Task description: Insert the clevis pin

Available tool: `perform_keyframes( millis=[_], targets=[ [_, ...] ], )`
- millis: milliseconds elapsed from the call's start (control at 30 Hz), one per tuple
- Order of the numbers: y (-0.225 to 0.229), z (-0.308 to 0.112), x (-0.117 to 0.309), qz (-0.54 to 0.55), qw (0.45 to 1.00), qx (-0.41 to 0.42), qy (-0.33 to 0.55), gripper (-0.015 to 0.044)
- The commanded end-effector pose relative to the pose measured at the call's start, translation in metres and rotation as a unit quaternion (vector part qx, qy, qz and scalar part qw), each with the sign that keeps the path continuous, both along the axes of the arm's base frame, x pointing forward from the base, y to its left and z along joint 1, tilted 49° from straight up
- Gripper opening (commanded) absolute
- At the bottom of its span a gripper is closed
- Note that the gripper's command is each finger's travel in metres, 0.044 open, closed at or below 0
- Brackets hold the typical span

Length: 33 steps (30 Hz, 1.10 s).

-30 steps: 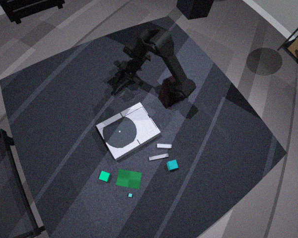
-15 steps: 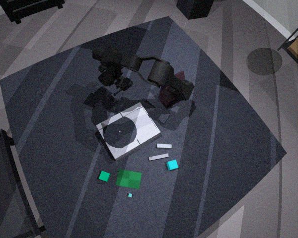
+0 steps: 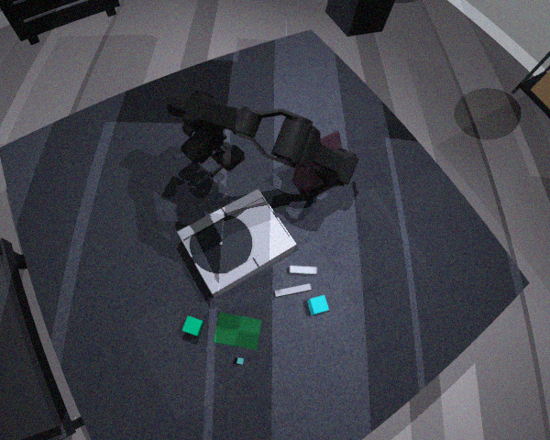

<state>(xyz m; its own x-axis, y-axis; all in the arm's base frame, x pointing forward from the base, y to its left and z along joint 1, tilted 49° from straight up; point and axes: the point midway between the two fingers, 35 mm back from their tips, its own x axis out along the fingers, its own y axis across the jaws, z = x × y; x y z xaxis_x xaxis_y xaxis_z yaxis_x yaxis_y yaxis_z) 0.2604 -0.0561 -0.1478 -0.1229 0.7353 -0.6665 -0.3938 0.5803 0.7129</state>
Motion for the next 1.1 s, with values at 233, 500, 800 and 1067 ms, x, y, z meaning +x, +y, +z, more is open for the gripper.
perform_keyframes(
  millis=[233, 500, 800, 1067],
  targets=[
    [0.013, -0.011, -0.003, 0.0, 1.0, 0.0, 0.003, 0.016],
    [0.023, -0.02, -0.005, 0.0, 1.0, 0.0, 0.003, 0.016],
    [0.035, -0.03, -0.007, 0.0, 1.0, 0.001, 0.003, 0.016],
    [0.045, -0.039, -0.008, 0.0, 1.0, 0.001, 0.003, 0.016]
  ],
)
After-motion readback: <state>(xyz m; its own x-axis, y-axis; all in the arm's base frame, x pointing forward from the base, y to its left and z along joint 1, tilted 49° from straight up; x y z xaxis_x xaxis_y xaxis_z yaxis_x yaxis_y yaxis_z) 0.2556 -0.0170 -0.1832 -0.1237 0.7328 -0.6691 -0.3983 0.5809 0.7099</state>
